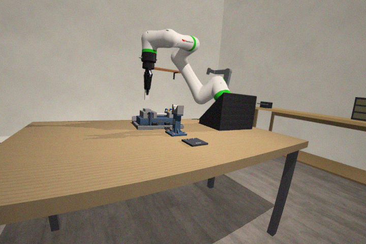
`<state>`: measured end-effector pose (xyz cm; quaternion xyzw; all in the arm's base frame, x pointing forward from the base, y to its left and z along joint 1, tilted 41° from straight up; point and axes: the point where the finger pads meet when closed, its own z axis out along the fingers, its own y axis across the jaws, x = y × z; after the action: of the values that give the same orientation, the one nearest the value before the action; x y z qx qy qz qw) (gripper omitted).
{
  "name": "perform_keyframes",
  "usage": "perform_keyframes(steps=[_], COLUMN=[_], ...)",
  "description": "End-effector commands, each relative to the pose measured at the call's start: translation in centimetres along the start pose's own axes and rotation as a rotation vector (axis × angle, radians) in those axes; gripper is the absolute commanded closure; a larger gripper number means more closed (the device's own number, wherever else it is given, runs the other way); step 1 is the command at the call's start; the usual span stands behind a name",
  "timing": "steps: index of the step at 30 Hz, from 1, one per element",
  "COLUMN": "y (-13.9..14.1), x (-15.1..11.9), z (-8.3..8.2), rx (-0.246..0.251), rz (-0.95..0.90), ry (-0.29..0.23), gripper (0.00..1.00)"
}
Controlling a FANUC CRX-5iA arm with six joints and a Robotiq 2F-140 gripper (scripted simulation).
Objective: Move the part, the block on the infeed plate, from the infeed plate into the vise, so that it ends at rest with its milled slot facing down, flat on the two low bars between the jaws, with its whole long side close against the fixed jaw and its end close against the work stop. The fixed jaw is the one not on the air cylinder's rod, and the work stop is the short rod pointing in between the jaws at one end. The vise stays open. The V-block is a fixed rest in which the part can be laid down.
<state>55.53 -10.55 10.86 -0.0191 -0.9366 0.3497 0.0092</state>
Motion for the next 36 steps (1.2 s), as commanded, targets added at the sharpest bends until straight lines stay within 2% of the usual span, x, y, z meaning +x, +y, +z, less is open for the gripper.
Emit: perform_keyframes(steps=[1, 36], y=[-1.79, -2.15], x=[0.05, 0.08], z=[-0.02, -0.01], rx=[0.0, 0.0], rz=[0.0, 0.0], ry=[0.0, 0.0], gripper=[1.0, 1.0])
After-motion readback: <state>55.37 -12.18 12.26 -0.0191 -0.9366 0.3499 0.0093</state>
